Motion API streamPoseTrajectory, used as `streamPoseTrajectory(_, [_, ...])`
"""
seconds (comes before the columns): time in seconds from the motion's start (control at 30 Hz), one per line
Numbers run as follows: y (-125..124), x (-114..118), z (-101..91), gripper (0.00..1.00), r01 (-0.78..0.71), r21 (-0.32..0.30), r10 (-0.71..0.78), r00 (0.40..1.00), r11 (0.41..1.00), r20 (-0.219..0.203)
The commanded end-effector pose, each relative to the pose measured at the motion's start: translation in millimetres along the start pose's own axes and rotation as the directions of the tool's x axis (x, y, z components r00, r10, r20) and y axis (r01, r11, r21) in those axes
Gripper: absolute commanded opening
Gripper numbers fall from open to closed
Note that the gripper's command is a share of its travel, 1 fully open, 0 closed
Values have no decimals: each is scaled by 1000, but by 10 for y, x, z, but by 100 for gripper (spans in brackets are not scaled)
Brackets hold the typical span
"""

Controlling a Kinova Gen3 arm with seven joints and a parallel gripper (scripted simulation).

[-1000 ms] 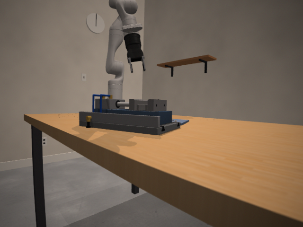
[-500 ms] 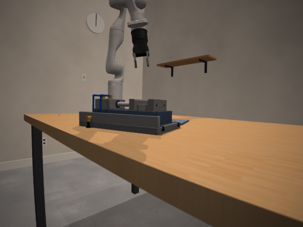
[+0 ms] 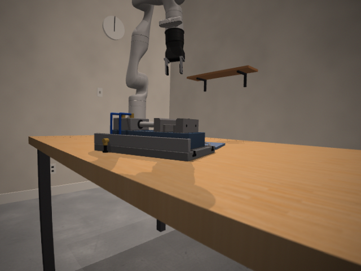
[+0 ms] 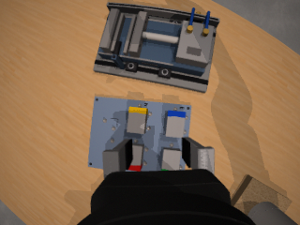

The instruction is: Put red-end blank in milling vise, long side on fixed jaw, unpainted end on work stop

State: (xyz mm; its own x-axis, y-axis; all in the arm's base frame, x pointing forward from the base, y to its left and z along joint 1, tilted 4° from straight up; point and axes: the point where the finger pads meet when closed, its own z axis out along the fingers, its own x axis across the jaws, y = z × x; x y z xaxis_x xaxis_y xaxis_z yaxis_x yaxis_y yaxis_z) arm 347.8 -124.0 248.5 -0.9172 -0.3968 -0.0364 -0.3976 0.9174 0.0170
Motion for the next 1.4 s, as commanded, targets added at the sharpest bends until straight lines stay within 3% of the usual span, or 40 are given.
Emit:
streamPoseTrajectory(0.0, [21,-52,-46,100,-15,-2,15,1000,1000,-7])
streamPoseTrajectory(0.4, [174,-257,-275,100,-136,-26,134,989,990,-69])
streamPoseTrajectory(0.97, [250,-377,-383,100,-136,-26,134,989,990,-69])
streamPoseTrajectory(1.37, [221,-335,-342,100,-137,-26,135,988,990,-69])
